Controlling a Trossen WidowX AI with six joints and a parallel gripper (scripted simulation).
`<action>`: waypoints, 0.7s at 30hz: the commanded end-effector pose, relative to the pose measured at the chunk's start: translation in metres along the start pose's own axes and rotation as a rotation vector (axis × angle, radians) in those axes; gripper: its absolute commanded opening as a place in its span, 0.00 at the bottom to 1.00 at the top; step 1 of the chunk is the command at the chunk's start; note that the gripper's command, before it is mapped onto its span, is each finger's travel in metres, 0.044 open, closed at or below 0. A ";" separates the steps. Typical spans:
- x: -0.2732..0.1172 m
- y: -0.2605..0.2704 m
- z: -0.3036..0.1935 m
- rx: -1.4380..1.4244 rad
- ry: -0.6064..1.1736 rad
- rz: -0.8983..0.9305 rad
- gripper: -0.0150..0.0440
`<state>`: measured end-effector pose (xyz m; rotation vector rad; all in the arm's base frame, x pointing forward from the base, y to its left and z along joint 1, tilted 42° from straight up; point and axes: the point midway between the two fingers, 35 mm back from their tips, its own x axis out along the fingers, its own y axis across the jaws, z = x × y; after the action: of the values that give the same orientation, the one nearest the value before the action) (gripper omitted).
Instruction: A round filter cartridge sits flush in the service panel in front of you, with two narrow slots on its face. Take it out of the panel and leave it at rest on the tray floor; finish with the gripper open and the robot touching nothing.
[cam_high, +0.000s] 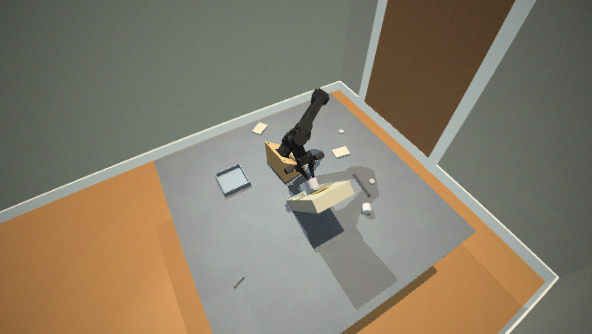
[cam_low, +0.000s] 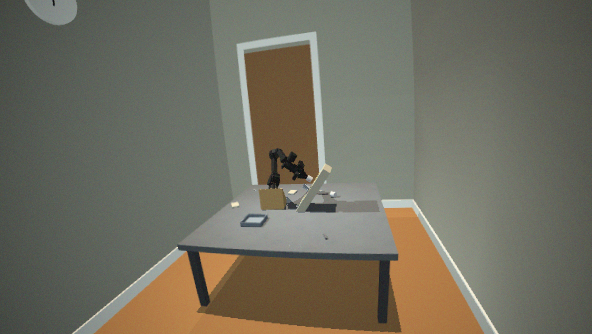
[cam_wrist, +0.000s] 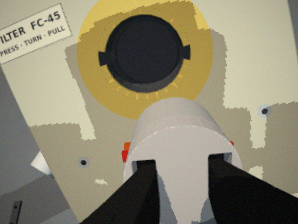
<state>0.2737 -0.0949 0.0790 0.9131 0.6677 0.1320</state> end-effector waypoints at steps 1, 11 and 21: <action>0.000 0.000 -0.011 -0.010 -0.009 0.000 0.25; 0.003 -0.004 -0.027 0.002 0.002 0.003 0.39; 0.003 -0.004 -0.028 -0.001 -0.001 0.002 0.43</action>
<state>0.2593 -0.0776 0.0629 0.9157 0.6679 0.1347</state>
